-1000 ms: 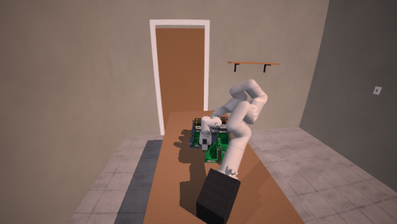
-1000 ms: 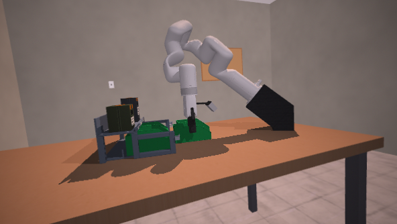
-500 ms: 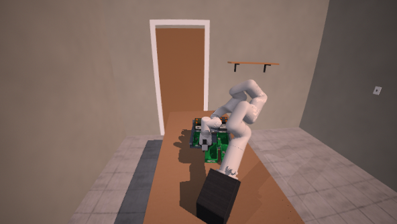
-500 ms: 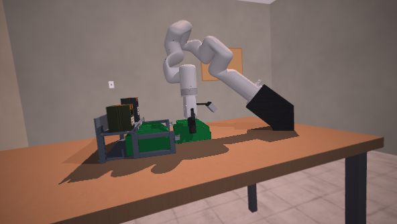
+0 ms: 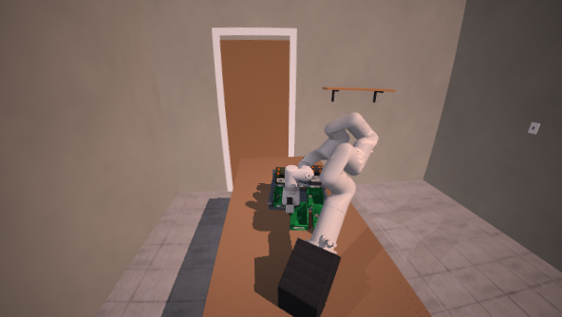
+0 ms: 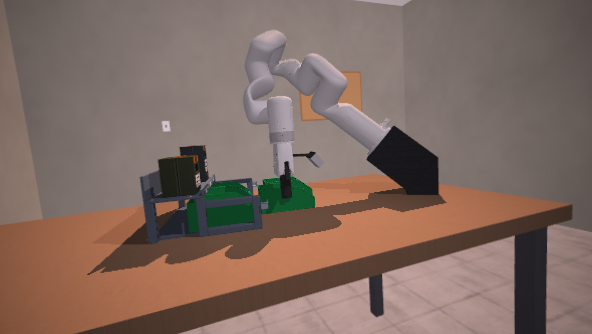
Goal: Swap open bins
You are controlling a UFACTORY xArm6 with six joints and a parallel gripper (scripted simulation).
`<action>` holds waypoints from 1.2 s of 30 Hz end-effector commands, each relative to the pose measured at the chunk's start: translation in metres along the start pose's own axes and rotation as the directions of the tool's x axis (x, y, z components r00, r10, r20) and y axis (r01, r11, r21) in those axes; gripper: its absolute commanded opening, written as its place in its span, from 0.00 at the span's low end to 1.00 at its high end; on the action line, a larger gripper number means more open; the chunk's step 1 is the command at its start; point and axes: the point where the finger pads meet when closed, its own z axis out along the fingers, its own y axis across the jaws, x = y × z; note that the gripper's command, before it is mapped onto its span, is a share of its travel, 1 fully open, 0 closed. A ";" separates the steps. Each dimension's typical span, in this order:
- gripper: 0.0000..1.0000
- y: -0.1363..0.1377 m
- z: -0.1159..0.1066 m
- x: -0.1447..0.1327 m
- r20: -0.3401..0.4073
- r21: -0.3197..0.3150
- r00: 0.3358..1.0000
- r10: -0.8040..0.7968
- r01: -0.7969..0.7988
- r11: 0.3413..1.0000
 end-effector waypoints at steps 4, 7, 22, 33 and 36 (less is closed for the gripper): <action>0.00 0.000 -0.001 -0.001 0.001 -0.001 1.000 0.001 -0.001 1.000; 0.00 0.000 -0.001 -0.001 0.001 -0.001 1.000 0.001 -0.001 1.000; 0.00 0.000 -0.001 -0.001 0.001 -0.001 1.000 0.001 -0.001 1.000; 0.00 0.000 -0.007 -0.001 0.001 -0.001 1.000 0.001 -0.001 1.000; 0.00 0.000 -0.012 -0.001 0.001 -0.001 1.000 0.001 -0.001 1.000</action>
